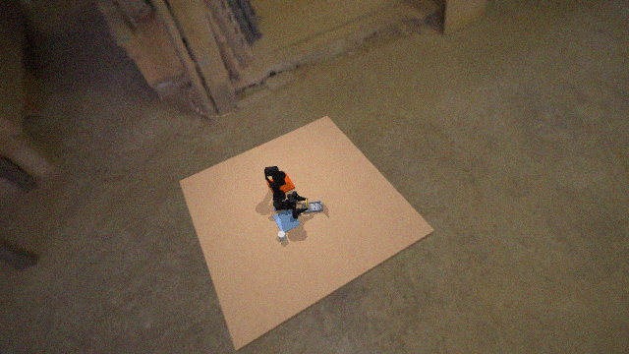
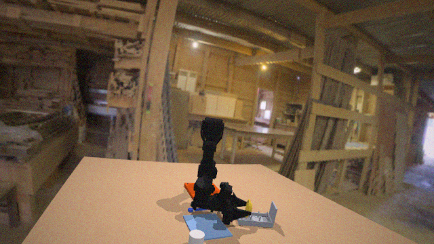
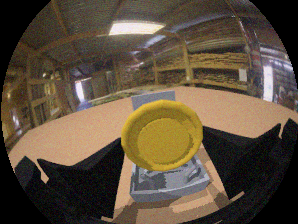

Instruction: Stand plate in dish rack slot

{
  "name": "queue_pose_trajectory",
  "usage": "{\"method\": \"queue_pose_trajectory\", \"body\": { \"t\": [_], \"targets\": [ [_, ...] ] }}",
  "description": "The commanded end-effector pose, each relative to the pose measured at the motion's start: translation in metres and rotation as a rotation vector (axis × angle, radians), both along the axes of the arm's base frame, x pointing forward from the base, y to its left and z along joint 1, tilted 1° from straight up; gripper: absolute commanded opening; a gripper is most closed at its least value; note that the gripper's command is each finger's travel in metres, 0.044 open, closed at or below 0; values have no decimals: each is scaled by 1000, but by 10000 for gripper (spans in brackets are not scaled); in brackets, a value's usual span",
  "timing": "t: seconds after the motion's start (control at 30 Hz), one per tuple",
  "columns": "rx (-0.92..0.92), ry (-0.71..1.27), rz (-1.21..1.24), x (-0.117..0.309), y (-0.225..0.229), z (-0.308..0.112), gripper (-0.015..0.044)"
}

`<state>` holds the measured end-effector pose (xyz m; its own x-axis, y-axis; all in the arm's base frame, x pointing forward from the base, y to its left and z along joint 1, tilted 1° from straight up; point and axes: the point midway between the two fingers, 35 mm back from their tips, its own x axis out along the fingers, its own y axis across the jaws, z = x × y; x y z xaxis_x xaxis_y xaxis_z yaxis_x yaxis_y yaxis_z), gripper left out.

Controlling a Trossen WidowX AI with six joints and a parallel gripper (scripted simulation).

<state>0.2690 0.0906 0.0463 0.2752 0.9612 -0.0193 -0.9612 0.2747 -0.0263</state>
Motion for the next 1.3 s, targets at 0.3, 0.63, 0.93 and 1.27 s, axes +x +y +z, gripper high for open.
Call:
{"method": "queue_pose_trajectory", "body": {
  "t": [0.3, 0.63, 0.93, 1.27],
  "targets": [
    [0, 0, 0, 0, 0, 0, 400],
    [16, -22, 20, 5, -1, 84, 400],
    [16, -29, 30, 6, -2, 115, 400],
    [14, -29, -226, -13, -57, 146, 400]
  ]
}}
